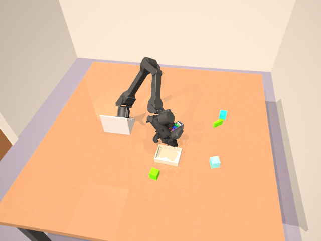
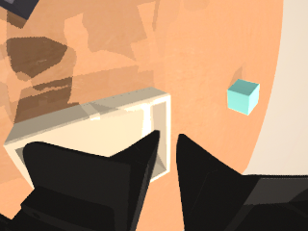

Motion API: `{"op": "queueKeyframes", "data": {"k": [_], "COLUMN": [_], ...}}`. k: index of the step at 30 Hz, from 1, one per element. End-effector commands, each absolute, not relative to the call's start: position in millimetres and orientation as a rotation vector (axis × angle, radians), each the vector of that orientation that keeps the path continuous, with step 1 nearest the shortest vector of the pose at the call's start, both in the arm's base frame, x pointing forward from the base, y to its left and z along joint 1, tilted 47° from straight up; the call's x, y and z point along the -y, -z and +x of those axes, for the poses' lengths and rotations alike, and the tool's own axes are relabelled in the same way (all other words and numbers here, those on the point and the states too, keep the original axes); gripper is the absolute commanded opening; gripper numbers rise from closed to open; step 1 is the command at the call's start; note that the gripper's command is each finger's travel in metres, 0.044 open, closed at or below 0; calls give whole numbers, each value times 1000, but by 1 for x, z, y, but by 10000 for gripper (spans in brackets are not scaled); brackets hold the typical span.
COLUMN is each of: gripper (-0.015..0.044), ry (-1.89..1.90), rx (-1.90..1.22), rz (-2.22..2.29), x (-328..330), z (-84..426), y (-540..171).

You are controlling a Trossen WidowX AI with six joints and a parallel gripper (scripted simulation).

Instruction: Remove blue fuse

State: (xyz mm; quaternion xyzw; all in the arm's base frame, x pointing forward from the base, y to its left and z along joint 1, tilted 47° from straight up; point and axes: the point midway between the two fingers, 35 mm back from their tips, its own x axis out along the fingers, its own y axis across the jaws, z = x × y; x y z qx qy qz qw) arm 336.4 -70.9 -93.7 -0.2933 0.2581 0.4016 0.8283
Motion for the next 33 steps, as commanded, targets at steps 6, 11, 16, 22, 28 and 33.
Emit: {"op": "queueKeyframes", "data": {"k": [6,11,16,22,28,33], "gripper": [65,65,65,65,65,65], "ry": [-598,-504,-386,-233,-157,-157], "rx": [-1293,-1417,-1548,-1689,-1750,-1750], "rz": [522,682,842,1007,1074,1074], "x": [15,7,-3,-16,-21,-20], "z": [332,327,321,314,310,309], "y": [28,14,-2,-25,-35,-34]}}
